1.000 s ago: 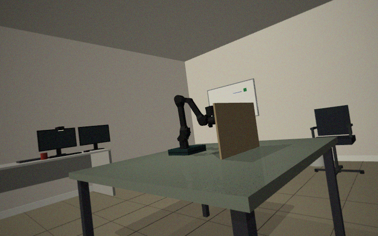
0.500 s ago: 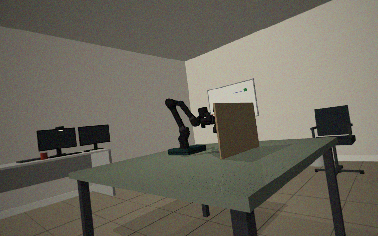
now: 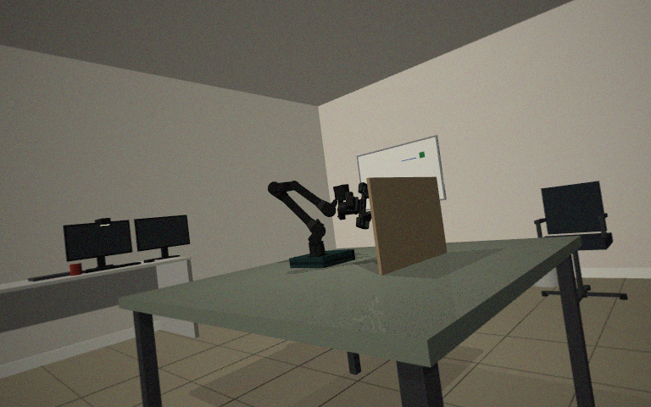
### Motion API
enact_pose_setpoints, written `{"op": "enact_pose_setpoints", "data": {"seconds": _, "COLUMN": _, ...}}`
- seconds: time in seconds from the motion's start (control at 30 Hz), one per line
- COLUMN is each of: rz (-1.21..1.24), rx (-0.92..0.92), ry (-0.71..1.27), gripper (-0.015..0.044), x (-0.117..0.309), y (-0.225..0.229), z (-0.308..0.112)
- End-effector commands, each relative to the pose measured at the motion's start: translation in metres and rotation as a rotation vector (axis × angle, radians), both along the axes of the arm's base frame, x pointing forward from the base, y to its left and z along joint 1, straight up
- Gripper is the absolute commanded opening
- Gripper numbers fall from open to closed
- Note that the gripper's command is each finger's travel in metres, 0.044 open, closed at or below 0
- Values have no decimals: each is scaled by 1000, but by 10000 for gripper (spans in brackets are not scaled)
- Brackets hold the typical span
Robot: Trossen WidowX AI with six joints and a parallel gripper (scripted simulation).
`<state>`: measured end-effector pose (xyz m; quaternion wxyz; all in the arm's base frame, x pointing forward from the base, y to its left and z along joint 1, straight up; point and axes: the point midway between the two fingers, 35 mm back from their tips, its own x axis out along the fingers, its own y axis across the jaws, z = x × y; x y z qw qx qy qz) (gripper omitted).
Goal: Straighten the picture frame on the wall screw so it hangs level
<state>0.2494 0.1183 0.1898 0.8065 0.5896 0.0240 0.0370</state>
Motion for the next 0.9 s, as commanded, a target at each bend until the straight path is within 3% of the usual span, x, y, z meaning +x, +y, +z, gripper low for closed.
{"op": "enact_pose_setpoints", "data": {"seconds": 0.0, "rz": -3, "rx": -8, "ry": -1, "gripper": 260, "x": -31, "y": 1, "z": 13}}
{"op": "enact_pose_setpoints", "data": {"seconds": 0.2, "rz": -4, "rx": -23, "ry": 1, "gripper": 260, "x": -66, "y": -11, "z": 20}}
{"op": "enact_pose_setpoints", "data": {"seconds": 0.87, "rz": -4, "rx": -23, "ry": 1, "gripper": 260, "x": -67, "y": -11, "z": 21}}
